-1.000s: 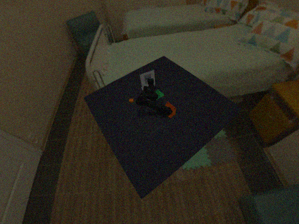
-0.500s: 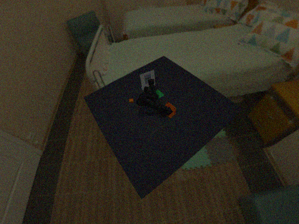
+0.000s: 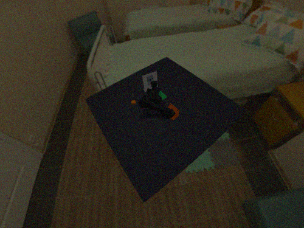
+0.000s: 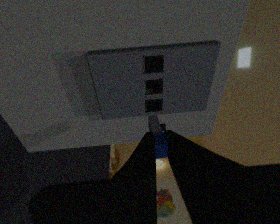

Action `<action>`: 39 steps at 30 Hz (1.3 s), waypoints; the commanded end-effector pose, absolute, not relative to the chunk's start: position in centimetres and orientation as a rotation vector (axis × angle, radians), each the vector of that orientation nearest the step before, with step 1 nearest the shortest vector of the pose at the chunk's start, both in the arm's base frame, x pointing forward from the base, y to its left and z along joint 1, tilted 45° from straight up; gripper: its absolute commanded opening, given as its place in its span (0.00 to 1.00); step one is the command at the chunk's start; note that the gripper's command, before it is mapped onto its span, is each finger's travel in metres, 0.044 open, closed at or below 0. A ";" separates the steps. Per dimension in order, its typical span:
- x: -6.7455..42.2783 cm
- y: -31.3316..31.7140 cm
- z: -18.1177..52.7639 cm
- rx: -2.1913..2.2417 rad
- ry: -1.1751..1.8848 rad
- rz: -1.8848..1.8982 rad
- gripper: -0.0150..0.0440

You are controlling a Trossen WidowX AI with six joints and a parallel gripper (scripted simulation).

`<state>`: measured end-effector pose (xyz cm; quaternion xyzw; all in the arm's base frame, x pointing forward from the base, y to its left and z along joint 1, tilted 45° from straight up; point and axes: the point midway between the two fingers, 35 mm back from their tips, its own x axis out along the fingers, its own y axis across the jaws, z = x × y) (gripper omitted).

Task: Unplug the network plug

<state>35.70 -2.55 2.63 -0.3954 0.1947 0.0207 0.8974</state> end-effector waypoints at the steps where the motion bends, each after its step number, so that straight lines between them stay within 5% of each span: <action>1: 35.4 -2.6 2.8 -0.823 0.397 0.042 0.25; 39: 34.4 -4.8 5.5 -0.822 0.402 0.043 0.25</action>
